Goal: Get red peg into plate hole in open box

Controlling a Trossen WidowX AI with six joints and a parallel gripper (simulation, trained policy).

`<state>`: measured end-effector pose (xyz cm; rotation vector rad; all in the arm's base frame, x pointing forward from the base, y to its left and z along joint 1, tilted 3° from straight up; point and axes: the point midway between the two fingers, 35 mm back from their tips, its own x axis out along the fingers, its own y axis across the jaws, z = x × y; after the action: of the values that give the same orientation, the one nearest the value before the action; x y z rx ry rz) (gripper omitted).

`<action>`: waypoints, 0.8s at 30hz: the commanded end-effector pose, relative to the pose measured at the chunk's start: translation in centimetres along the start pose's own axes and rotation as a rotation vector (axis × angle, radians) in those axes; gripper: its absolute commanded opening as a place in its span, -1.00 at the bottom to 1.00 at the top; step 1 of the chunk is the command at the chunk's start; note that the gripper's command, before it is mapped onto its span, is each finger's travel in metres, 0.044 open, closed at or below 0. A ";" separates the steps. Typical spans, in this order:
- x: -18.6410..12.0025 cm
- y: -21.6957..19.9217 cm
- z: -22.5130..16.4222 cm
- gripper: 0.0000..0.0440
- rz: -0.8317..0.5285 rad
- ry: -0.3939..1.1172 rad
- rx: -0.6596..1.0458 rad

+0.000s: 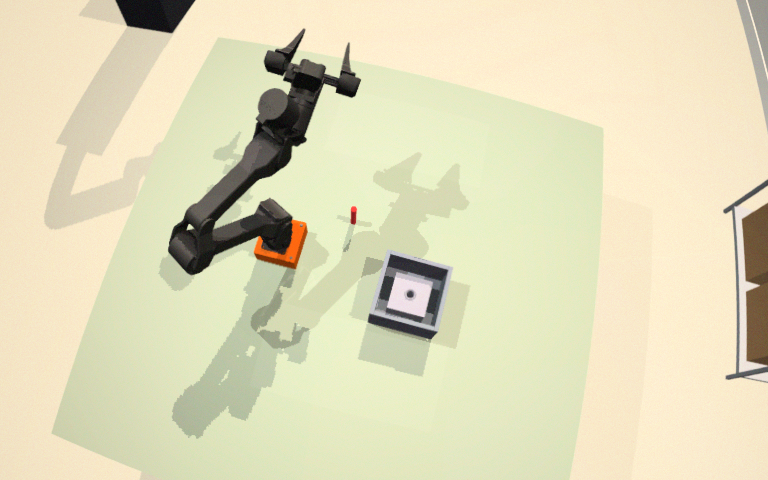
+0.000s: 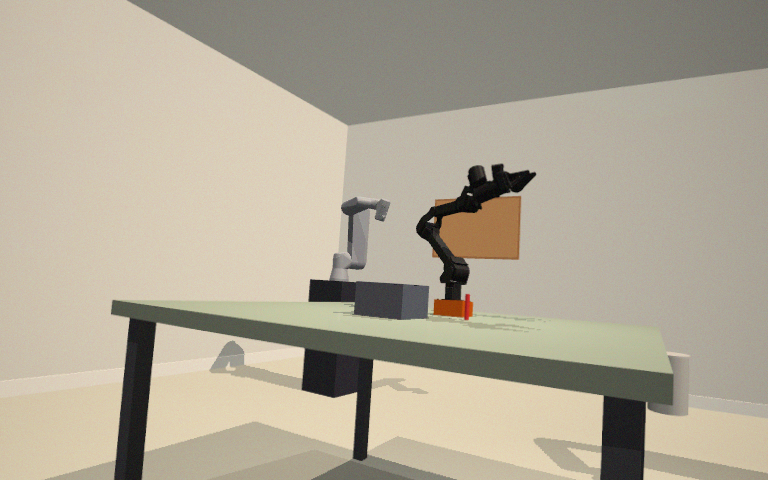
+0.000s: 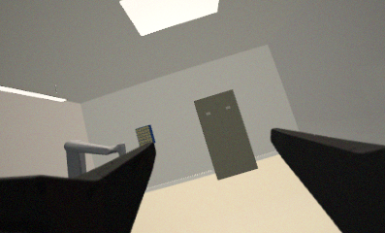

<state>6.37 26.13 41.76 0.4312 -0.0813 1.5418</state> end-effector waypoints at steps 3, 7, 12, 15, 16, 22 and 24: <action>0.0 -3.1 -2.0 1.00 -0.133 0.067 0.081; -0.4 -5.6 -3.5 1.00 -0.245 0.119 0.147; -1.3 -8.6 -5.6 1.00 -0.386 0.179 0.231; -2.1 -10.2 -6.8 1.00 -0.471 0.213 0.282; -2.3 -10.7 -7.2 1.00 -0.499 0.224 0.299; -4.3 -13.6 -9.7 1.00 -0.669 0.288 0.404; -5.1 -14.4 -10.5 1.00 -0.725 0.309 0.439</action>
<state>17.36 25.50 28.38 0.4842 0.5619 0.9305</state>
